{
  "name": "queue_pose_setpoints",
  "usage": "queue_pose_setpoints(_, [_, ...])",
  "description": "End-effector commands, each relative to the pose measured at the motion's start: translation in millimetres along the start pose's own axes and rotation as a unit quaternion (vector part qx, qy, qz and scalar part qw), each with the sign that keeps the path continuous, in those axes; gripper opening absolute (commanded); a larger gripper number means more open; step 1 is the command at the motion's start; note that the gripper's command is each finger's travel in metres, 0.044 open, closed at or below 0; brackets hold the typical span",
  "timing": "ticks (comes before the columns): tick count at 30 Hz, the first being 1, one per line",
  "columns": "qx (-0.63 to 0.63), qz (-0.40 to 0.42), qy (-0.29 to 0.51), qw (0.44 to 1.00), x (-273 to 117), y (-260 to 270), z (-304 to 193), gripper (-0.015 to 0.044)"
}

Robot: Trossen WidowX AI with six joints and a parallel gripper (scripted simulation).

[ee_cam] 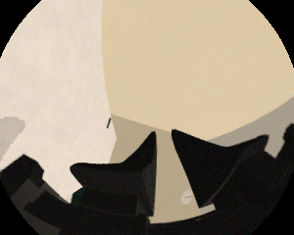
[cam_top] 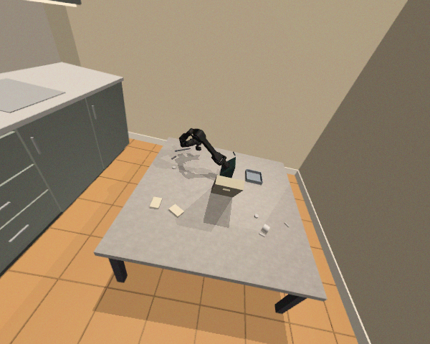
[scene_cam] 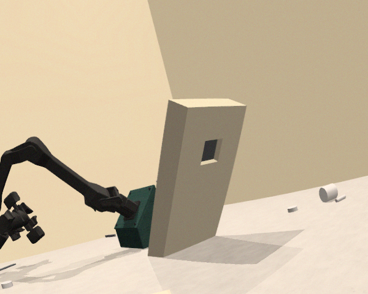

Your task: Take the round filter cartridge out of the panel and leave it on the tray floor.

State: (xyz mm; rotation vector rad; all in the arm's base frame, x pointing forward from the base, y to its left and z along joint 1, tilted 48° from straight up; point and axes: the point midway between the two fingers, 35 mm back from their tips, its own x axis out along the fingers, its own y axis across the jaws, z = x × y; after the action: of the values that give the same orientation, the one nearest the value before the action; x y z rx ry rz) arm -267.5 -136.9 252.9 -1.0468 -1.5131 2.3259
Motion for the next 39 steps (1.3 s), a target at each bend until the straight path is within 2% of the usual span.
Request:
queue_pose_setpoints(1, [0.053,0.043,-0.066,0.995,-33,23,11,0.0088])
queue_pose_setpoints(11, [0.175,0.227,-0.219,0.933,-147,90,17,0.0088])
queue_pose_setpoints(19, [0.183,0.402,-0.303,0.844,-257,136,-22,0.0088])
queue_pose_setpoints(30, [0.118,0.601,-0.339,0.714,-378,169,-150,0.0088])
queue_pose_setpoints(39, [0.026,0.735,-0.307,0.604,-422,159,-290,0.0088])
